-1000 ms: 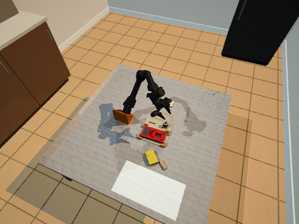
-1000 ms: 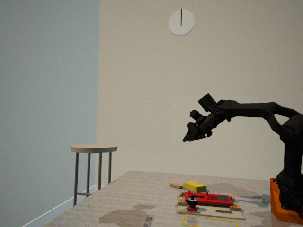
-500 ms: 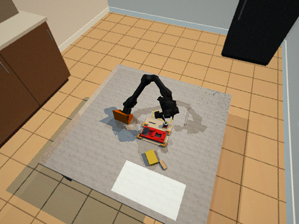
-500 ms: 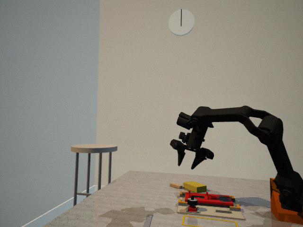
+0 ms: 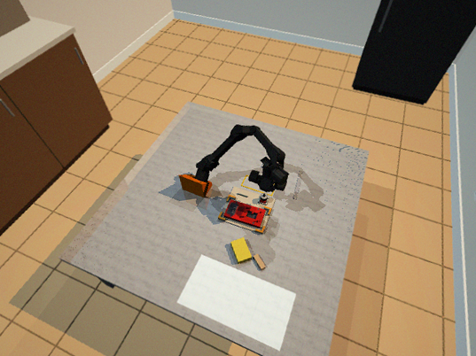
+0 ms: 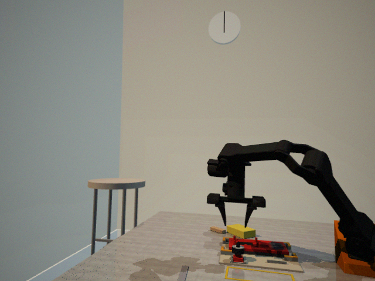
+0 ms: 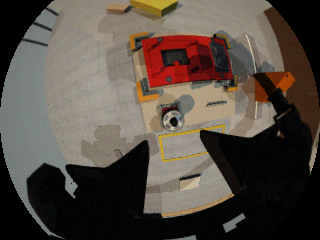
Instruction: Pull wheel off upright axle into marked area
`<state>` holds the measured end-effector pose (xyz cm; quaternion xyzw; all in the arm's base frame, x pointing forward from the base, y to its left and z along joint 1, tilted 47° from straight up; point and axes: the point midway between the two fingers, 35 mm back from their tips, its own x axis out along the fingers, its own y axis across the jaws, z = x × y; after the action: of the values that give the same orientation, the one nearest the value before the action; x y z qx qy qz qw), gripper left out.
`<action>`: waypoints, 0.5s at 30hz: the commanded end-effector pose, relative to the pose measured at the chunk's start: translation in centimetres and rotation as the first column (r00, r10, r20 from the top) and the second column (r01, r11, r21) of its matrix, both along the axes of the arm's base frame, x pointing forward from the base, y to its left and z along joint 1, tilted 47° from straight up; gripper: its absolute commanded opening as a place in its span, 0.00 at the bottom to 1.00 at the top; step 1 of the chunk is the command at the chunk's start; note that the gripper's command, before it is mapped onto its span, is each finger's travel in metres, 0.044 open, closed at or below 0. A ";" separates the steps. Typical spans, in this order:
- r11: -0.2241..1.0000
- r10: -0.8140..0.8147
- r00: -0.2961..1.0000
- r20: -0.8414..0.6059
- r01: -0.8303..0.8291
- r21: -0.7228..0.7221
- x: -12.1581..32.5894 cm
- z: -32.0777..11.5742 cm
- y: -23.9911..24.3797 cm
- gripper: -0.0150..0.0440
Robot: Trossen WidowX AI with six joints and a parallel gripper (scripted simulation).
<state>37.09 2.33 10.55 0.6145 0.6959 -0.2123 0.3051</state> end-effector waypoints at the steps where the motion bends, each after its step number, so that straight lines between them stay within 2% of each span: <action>1: 1.000 -0.008 1.000 -0.030 0.008 -0.001 -0.1 -0.1 0.1 0.76; 15: 1.000 -0.009 1.000 -0.030 0.009 -0.003 -1.0 -1.5 0.9 0.76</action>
<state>36.21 2.50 9.59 0.6135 0.6983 -0.2238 0.2932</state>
